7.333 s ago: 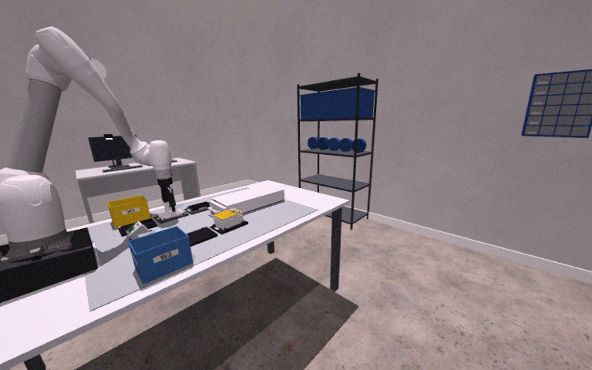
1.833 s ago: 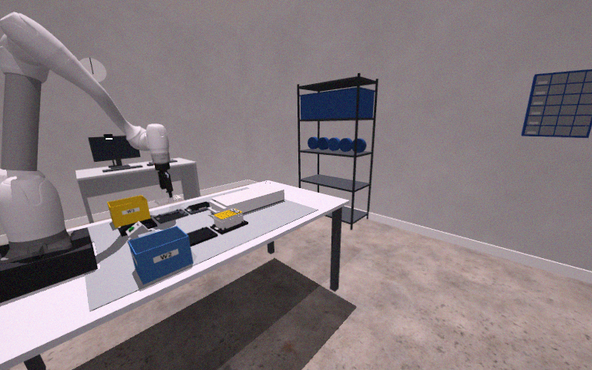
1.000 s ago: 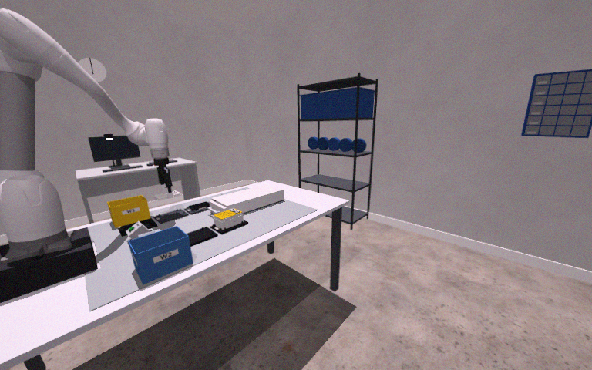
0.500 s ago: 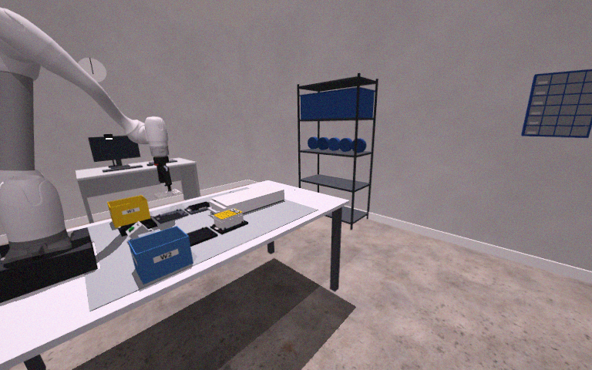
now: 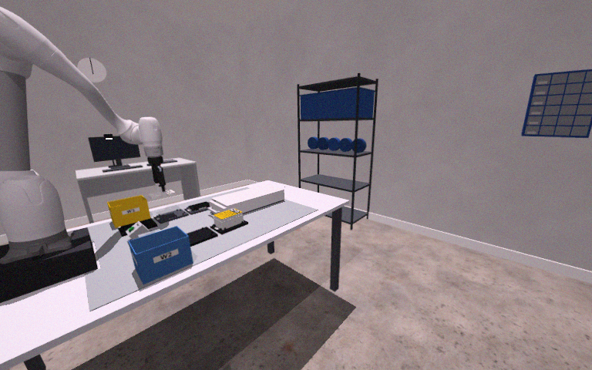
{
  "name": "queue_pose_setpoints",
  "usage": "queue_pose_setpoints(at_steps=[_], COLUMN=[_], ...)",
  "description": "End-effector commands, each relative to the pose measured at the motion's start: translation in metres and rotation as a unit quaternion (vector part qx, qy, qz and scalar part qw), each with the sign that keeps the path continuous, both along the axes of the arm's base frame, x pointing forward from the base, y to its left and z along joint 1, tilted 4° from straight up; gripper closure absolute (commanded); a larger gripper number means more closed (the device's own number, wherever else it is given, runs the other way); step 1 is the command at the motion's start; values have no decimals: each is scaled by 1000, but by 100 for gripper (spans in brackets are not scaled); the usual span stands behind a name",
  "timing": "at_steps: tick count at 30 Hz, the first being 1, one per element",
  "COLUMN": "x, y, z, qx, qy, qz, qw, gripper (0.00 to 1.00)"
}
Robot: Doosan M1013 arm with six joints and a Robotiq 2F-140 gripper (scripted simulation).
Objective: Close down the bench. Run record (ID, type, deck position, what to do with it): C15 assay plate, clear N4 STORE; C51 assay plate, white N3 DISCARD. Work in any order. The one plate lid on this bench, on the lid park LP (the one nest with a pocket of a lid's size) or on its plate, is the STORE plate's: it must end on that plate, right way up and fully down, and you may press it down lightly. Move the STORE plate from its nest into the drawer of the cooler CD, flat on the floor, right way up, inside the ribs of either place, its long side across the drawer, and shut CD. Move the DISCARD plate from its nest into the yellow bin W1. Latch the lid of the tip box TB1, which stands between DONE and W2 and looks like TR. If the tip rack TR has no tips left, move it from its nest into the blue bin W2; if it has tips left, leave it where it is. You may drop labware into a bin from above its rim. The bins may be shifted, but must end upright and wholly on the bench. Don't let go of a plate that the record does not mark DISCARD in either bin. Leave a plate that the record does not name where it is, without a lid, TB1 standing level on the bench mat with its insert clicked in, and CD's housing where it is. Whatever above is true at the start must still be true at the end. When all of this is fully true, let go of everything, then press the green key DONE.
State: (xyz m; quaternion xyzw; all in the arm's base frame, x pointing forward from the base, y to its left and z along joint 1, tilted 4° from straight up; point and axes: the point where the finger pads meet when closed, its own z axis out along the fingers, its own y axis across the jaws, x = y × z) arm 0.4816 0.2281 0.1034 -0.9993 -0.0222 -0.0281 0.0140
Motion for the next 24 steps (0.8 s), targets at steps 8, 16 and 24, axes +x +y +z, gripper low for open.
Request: queue_pose_setpoints(at_steps=[8,16,24], x=[-23,-37,-54], y=[15,24,36], z=[-1,-1,-2], qx=[0,0,0], qy=[0,0,0], qz=[0,0,0], qw=[1000,1000,1000], gripper=[100,100,100])
